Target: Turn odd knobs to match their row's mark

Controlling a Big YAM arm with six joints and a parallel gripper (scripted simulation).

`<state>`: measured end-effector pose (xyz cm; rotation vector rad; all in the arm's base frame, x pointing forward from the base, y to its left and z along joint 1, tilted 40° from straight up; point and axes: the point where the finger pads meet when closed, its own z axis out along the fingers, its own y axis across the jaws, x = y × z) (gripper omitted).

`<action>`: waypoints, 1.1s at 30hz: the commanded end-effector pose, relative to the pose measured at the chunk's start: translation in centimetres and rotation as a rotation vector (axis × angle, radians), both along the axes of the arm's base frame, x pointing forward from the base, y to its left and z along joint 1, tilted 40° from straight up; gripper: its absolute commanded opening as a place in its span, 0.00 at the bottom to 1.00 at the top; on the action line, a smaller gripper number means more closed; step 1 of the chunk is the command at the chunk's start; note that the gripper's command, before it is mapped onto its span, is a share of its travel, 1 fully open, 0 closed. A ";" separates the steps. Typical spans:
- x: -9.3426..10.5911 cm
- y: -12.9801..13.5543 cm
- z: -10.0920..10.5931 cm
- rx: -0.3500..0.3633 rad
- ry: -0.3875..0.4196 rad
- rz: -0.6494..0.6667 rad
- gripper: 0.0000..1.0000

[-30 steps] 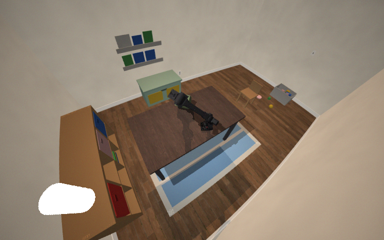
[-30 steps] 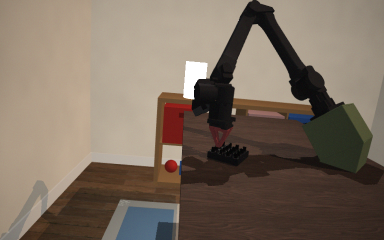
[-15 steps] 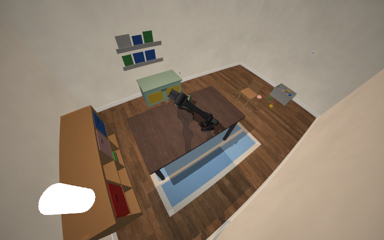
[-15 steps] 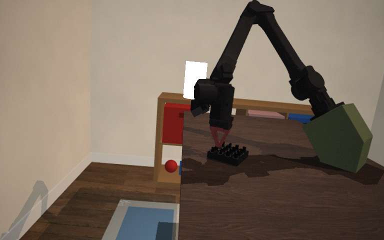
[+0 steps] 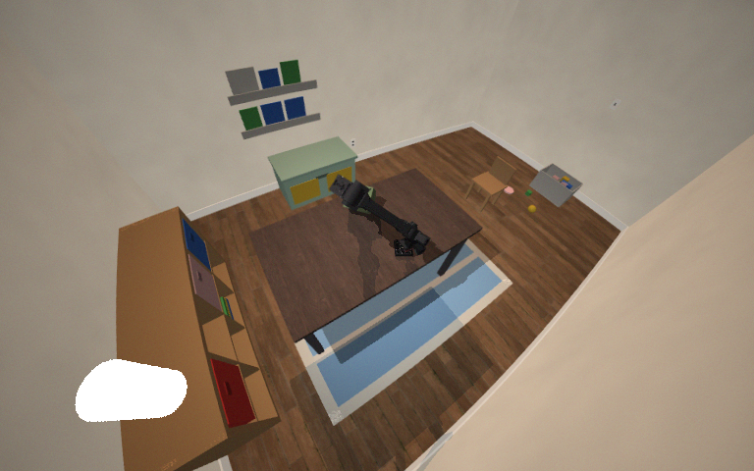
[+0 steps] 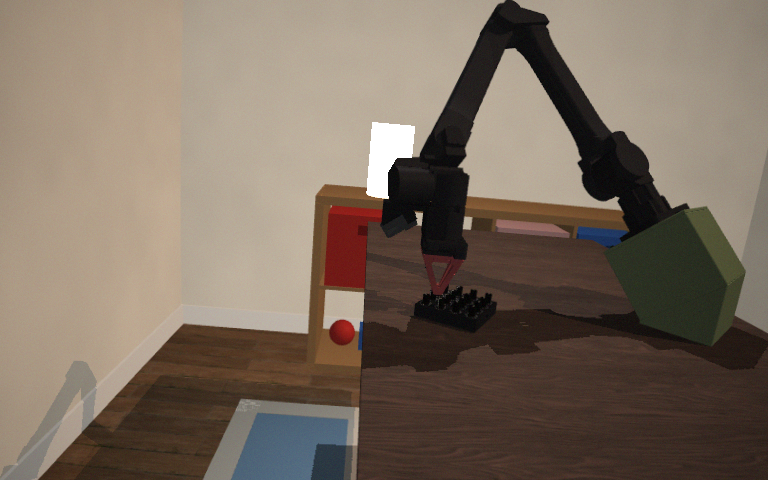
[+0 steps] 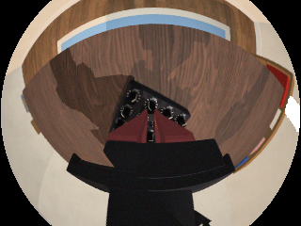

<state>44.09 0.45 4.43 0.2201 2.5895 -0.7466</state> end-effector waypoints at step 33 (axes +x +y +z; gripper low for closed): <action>1.7 -0.4 0.7 -0.294 0.419 0.618 0.08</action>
